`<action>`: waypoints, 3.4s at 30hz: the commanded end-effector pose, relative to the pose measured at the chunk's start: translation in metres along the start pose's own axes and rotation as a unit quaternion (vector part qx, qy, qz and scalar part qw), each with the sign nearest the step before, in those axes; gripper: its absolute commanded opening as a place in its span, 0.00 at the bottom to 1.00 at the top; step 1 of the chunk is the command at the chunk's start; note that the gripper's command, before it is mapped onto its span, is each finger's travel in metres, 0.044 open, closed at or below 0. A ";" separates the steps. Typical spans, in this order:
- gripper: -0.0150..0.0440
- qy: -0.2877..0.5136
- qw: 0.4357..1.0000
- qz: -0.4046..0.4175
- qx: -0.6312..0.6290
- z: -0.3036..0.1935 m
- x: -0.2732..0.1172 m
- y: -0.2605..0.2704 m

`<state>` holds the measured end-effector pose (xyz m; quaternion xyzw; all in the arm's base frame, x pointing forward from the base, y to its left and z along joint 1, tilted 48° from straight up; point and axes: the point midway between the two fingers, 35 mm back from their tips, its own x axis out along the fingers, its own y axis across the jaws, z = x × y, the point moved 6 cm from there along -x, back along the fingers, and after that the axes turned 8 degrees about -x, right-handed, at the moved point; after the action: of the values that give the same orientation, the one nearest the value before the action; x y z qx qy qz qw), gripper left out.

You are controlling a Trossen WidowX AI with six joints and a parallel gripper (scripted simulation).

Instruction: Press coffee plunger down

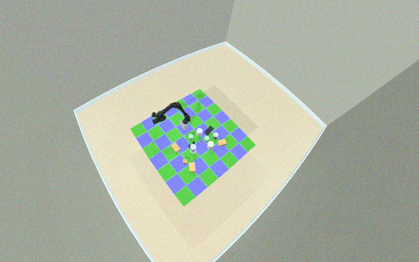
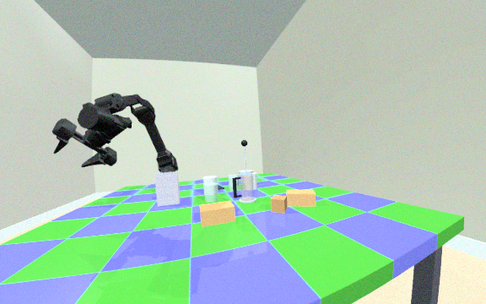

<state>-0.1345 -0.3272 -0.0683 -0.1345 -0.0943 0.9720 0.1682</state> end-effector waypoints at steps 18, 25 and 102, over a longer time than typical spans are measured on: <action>1.00 0.327 0.871 0.210 -0.300 -0.014 -0.156 -0.035; 1.00 0.399 0.697 0.401 -0.441 -0.015 -0.236 -0.071; 0.56 0.193 -0.122 0.835 -0.500 -0.035 -0.385 -0.318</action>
<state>0.3209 -0.1631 0.0598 0.3325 0.3294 0.0530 0.8821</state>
